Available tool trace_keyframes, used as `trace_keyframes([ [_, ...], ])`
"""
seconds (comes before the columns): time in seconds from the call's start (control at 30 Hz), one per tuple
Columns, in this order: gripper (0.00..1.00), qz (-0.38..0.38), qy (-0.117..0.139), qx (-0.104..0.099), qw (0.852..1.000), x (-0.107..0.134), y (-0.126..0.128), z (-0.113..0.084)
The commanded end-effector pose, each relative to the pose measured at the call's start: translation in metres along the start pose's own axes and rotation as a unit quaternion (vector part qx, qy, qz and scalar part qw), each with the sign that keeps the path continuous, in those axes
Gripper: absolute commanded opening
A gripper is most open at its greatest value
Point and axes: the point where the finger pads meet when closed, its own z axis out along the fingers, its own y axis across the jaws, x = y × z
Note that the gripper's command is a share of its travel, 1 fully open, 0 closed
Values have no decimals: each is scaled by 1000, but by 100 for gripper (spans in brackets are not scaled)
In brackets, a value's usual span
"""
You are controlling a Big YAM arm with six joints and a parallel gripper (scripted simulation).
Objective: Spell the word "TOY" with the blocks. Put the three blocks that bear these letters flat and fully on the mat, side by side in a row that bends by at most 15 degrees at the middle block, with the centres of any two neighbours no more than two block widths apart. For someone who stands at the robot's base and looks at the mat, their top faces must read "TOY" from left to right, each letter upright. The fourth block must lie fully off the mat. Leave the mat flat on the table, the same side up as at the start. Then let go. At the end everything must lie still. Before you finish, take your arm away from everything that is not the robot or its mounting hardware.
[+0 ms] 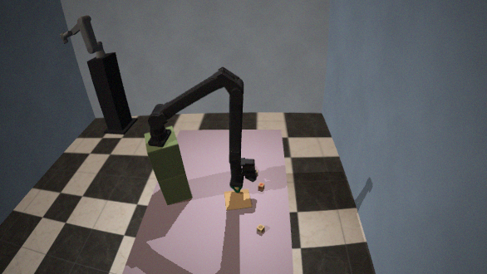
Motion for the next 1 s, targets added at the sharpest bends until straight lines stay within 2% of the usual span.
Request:
trace_keyframes([
  [0.0, 26, 3, -9, 0, 1000, -7, -6, 6],
  [0.17, 26, 3, -9, 0, 1000, -7, -6, 11],
  [0.97, 26, 3, -4, 0, 1000, -2, -6, 11],
])
